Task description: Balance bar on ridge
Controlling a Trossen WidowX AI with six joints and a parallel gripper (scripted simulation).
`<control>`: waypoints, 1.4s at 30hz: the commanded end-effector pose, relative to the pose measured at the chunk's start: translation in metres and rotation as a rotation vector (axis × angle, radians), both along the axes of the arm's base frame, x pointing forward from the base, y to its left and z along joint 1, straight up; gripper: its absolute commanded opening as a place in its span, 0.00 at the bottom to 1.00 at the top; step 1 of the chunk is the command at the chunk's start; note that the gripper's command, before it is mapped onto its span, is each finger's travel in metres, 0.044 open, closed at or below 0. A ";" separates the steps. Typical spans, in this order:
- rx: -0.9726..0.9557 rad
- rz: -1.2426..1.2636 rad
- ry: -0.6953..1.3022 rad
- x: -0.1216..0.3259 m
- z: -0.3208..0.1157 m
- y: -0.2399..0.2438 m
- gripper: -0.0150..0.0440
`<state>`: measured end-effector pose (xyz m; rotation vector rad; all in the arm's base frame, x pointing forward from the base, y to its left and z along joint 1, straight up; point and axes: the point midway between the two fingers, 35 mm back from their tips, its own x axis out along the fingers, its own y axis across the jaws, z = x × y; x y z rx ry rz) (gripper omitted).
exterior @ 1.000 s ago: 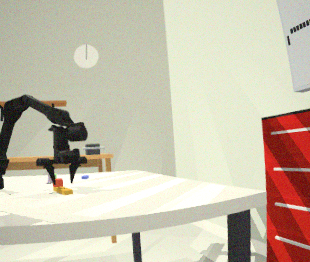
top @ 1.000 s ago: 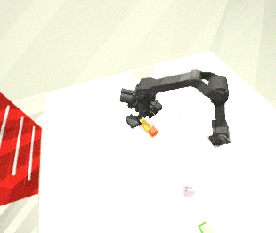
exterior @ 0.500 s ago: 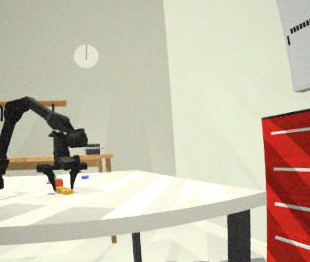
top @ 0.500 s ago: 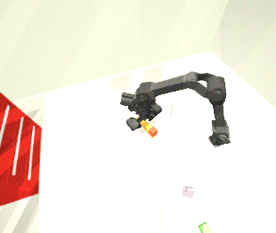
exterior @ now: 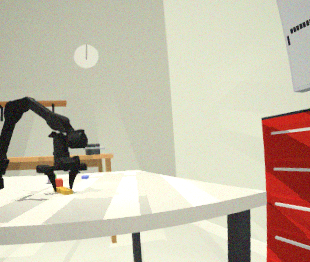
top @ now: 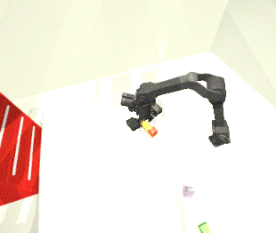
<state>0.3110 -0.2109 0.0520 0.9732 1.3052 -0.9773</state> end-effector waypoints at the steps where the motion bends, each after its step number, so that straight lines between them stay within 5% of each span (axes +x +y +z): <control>1: 0.000 0.000 0.000 0.000 0.000 0.000 0.61; 3: 0.000 0.000 0.000 0.000 0.000 0.000 0.52; 10: 0.000 0.000 0.000 0.000 0.000 0.000 0.44; 15: 0.000 0.000 -0.001 0.001 0.009 -0.001 0.25; 42: 0.001 0.003 -0.002 0.002 0.079 -0.001 0.25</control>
